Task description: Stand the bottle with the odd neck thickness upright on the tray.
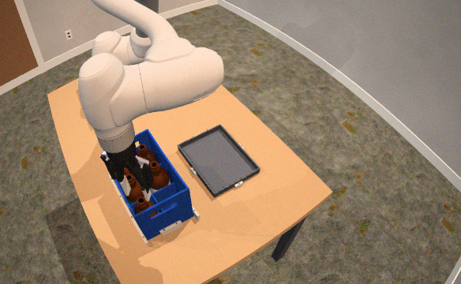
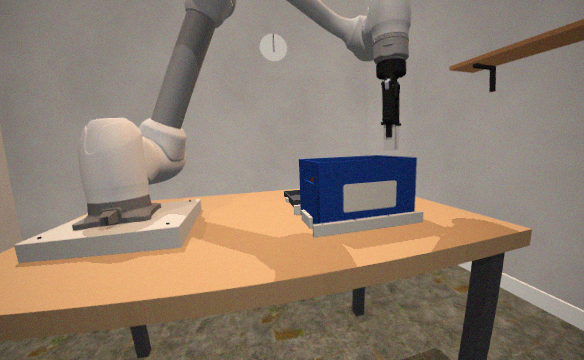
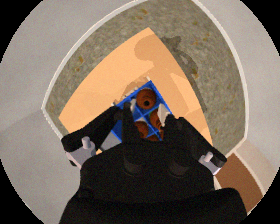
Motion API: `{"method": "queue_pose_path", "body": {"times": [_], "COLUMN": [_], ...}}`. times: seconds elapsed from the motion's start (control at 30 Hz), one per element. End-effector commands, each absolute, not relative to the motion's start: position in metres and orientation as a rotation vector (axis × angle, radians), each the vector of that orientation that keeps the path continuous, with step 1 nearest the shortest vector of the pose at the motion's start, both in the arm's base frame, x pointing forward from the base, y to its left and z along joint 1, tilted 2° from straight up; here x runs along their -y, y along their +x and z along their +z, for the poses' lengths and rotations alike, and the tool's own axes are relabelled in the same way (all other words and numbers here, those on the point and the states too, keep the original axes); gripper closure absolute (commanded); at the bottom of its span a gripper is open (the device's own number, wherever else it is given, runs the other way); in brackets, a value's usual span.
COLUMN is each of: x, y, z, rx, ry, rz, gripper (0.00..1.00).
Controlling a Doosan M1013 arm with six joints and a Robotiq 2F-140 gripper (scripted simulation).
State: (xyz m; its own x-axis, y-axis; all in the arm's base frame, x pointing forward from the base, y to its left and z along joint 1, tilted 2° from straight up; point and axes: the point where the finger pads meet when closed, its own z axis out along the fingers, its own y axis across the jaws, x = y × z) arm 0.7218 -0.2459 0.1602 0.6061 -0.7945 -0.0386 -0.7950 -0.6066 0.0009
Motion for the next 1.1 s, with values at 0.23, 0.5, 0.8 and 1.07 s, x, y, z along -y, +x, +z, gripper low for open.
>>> {"method": "queue_pose_path", "body": {"times": [0.23,0.5,0.8,1.07], "x": [0.2457,0.2456,0.2456,0.2456], "y": [0.7217,0.7216,0.7216,0.7216], "z": [0.1527,0.1488,0.1482,0.1482], "rx": [-1.386,-1.386,-1.386,-1.386], "ry": [-2.8,-2.8,-2.8,-2.8], "rz": [0.054,0.054,0.054,0.054], "gripper": [0.62,0.62,0.62,0.62]}}
